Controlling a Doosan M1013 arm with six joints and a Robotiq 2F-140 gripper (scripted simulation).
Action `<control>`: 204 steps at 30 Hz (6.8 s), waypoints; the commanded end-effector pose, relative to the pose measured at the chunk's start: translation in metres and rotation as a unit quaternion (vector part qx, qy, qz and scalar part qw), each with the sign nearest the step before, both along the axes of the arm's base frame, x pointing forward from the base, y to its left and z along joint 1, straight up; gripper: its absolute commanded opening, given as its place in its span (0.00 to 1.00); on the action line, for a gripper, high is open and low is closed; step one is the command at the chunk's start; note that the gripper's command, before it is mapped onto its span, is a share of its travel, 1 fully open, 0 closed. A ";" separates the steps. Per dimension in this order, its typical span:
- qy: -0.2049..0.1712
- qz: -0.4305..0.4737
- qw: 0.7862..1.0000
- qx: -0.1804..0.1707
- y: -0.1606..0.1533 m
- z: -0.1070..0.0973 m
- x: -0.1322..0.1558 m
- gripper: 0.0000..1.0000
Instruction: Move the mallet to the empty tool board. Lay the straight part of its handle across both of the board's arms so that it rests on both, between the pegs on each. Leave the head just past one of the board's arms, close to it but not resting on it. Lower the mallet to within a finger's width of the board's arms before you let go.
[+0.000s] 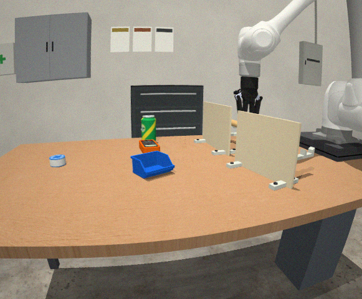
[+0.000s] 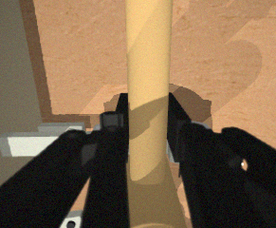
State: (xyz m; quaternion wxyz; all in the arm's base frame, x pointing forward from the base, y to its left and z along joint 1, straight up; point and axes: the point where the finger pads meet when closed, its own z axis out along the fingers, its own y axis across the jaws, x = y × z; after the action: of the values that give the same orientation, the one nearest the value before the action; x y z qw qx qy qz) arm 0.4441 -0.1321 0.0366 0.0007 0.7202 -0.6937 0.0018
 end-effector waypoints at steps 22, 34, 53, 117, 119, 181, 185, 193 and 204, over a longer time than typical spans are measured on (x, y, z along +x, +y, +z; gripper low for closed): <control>0.000 0.000 1.000 -0.002 0.000 0.095 -0.002 0.10; 0.001 0.000 1.000 -0.001 0.060 0.100 0.012 0.10; -0.002 0.000 1.000 -0.001 0.237 0.097 0.009 0.10; 0.001 0.083 0.997 -0.001 0.318 -0.006 -0.022 0.10; 0.001 0.083 0.997 -0.001 0.318 -0.006 -0.022 0.10; 0.001 0.083 0.997 -0.001 0.319 0.096 -0.023 1.00; 0.000 0.083 0.997 -0.001 0.319 0.096 -0.023 1.00; 0.000 0.083 0.997 -0.001 0.319 0.096 -0.023 1.00; 0.000 0.083 0.997 -0.001 0.319 0.096 -0.023 1.00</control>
State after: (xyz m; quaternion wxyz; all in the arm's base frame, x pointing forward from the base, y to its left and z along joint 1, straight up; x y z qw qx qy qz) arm 0.4194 0.1861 0.1301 0.0019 0.7746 -0.6325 0.0014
